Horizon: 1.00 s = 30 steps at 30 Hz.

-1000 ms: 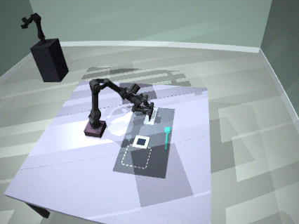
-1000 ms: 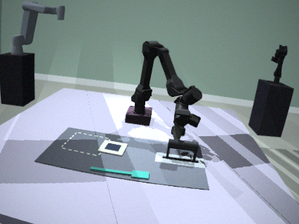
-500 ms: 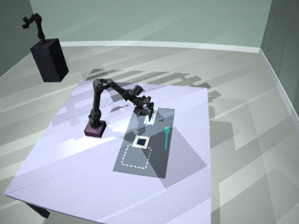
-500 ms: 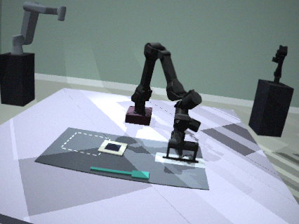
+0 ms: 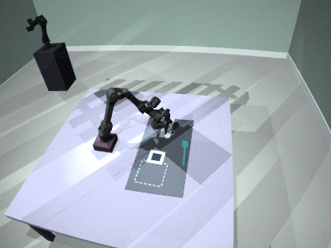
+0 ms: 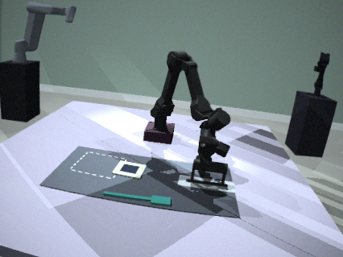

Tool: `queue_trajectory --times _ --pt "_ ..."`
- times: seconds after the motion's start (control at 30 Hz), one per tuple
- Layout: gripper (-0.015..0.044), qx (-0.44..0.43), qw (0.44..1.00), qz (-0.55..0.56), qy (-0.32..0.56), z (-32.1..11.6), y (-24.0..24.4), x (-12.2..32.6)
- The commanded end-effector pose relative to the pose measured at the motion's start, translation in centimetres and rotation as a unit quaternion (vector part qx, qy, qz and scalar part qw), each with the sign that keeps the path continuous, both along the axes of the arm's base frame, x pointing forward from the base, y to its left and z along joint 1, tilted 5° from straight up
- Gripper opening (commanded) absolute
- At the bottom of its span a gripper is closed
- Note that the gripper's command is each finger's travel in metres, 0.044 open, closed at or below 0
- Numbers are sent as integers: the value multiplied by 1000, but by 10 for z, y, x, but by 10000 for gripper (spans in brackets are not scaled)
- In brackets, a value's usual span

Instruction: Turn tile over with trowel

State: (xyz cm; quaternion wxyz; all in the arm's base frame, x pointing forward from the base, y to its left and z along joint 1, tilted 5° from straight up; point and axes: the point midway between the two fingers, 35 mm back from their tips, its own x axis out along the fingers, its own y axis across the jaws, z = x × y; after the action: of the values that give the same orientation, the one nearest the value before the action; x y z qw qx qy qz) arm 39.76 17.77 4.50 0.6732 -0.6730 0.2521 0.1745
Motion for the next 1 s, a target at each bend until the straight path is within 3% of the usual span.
queue_trajectory --times 0.0,0.13,0.83,0.97 --pt "247 2 1000 3 -3 1 1 3" --pt "142 2 1000 3 -3 1 1 3" --pt "3 2 1000 3 -3 1 1 3" --pt "0 2 1000 2 -3 13 2 3"
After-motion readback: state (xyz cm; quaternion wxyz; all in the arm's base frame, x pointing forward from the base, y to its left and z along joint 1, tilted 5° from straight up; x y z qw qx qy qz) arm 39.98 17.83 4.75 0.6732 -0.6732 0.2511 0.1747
